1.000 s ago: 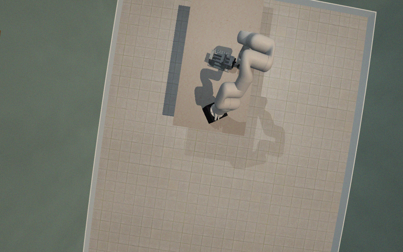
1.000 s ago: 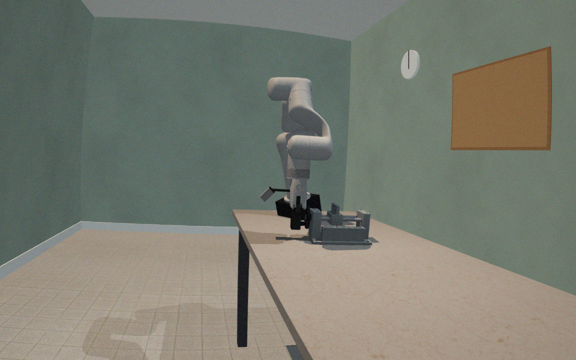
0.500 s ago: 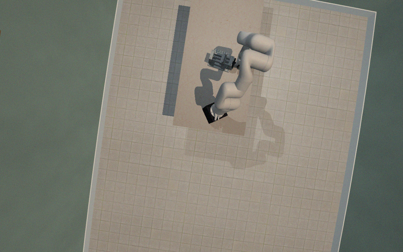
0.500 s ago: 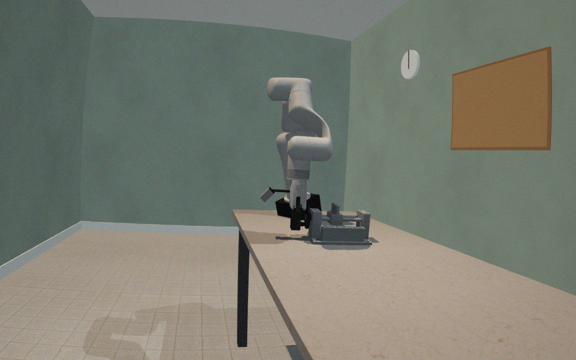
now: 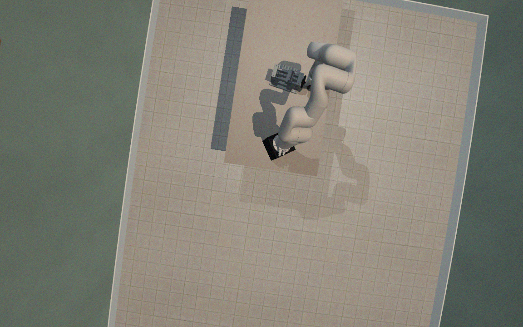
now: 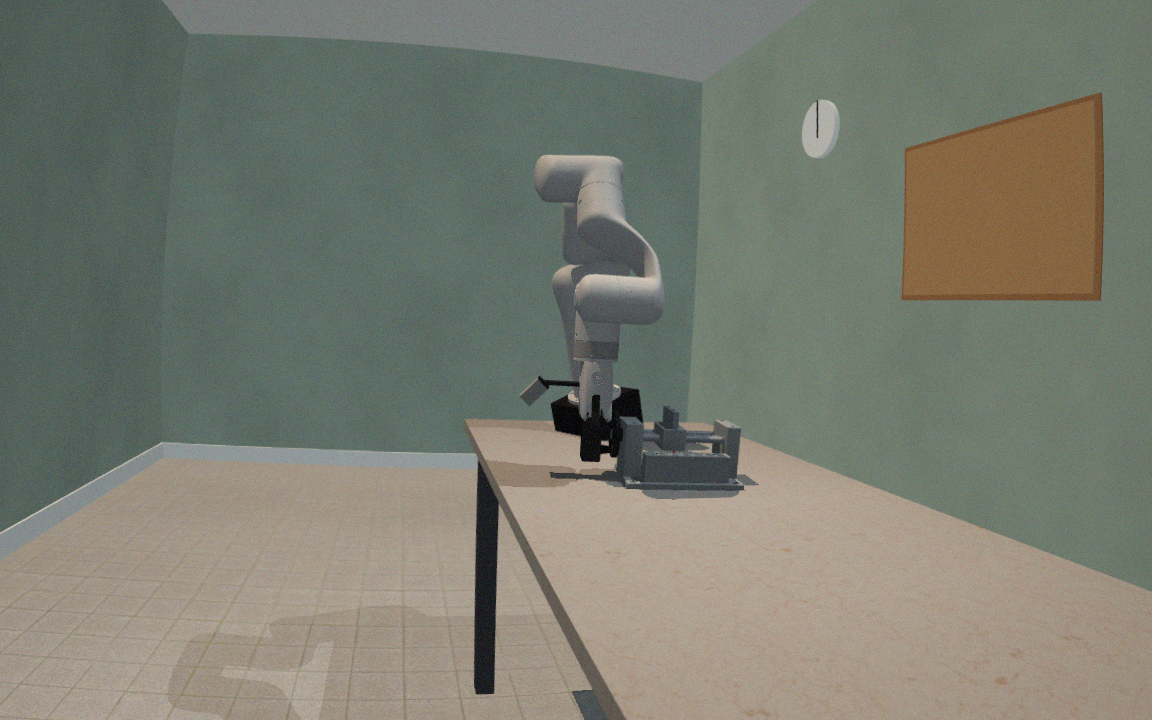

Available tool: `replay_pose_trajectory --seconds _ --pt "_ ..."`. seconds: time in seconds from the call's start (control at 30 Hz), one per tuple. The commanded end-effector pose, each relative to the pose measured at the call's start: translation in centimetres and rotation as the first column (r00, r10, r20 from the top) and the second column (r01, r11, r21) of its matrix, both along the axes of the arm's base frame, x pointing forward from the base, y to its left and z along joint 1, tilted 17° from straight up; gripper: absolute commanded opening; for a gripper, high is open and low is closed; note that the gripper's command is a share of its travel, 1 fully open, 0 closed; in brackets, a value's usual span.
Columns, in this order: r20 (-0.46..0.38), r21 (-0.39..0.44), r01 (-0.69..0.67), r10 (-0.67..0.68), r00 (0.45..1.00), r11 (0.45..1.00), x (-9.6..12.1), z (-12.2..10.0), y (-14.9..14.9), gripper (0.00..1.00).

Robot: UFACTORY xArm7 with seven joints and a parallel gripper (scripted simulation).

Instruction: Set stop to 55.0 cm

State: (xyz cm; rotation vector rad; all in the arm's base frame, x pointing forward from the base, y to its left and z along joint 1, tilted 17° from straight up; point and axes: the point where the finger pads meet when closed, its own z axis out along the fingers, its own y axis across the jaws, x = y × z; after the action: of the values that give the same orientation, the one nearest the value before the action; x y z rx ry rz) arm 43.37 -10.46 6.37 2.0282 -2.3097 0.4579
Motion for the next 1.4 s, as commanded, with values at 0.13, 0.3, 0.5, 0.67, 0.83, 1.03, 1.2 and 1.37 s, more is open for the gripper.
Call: replay_pose_trajectory --seconds 0.13,0.3,0.5,0.67,0.83,1.03,1.2,1.37 --pt "0.003 0.000 -0.001 0.001 1.000 1.000 -0.2 0.0 0.0 0.06" --pt "0.003 0.000 -0.001 0.001 1.000 1.000 -0.4 -0.2 0.0 0.06" --pt "0.003 0.000 -0.001 0.001 1.000 1.000 -0.8 -0.3 0.1 0.06" --pt "0.003 0.000 -0.001 0.001 1.000 1.000 -1.0 -0.4 0.1 0.06" --pt "0.003 0.000 -0.001 0.001 1.000 1.000 -1.4 -0.4 0.2 0.06" --pt "0.003 0.000 -0.001 0.001 1.000 1.000 -2.0 -0.4 0.2 0.06" --pt "0.003 0.000 -0.001 0.001 1.000 1.000 -2.3 -0.3 0.3 0.06" --pt "0.003 0.000 -0.001 0.001 1.000 1.000 -2.8 -0.1 0.4 0.06"
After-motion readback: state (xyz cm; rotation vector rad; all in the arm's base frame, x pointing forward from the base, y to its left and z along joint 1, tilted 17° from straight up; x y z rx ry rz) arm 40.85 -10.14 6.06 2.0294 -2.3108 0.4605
